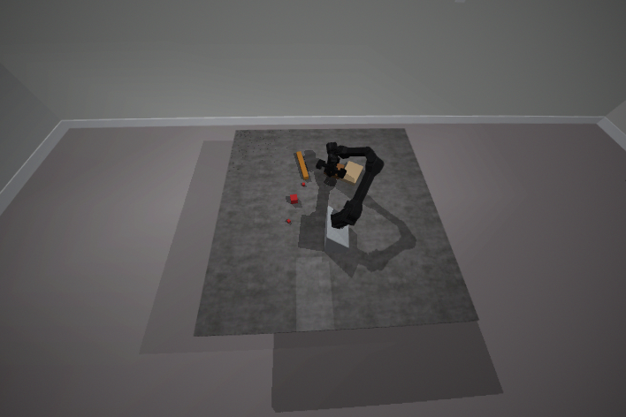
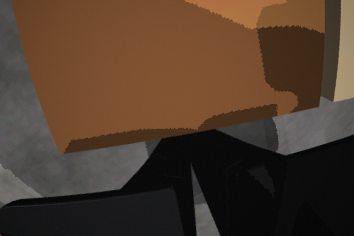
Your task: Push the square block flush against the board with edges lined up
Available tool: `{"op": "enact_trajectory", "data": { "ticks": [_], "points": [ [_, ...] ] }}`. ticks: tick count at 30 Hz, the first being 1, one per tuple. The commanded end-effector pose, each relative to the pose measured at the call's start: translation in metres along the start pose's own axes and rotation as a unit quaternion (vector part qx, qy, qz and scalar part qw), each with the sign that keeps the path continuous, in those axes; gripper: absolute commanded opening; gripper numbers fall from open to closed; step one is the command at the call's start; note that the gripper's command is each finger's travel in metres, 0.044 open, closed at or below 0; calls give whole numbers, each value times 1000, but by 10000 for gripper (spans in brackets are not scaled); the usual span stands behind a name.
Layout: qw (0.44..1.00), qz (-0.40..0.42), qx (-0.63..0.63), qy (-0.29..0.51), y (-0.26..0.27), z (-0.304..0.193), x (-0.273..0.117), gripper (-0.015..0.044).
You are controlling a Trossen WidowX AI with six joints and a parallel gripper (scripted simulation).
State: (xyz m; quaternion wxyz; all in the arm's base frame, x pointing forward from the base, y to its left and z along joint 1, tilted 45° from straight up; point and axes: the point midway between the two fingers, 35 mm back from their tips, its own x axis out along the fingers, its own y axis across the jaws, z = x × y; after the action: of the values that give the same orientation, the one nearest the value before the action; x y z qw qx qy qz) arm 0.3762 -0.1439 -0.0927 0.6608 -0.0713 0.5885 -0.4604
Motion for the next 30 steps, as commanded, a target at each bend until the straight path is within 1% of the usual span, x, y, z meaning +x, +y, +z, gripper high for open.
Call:
{"op": "enact_trajectory", "data": {
  "ticks": [1,30],
  "points": [
    [1000,-2,2,-1,-2,6,1,0],
    [1000,-2,1,0,1,-38,2,0]
  ]
}}
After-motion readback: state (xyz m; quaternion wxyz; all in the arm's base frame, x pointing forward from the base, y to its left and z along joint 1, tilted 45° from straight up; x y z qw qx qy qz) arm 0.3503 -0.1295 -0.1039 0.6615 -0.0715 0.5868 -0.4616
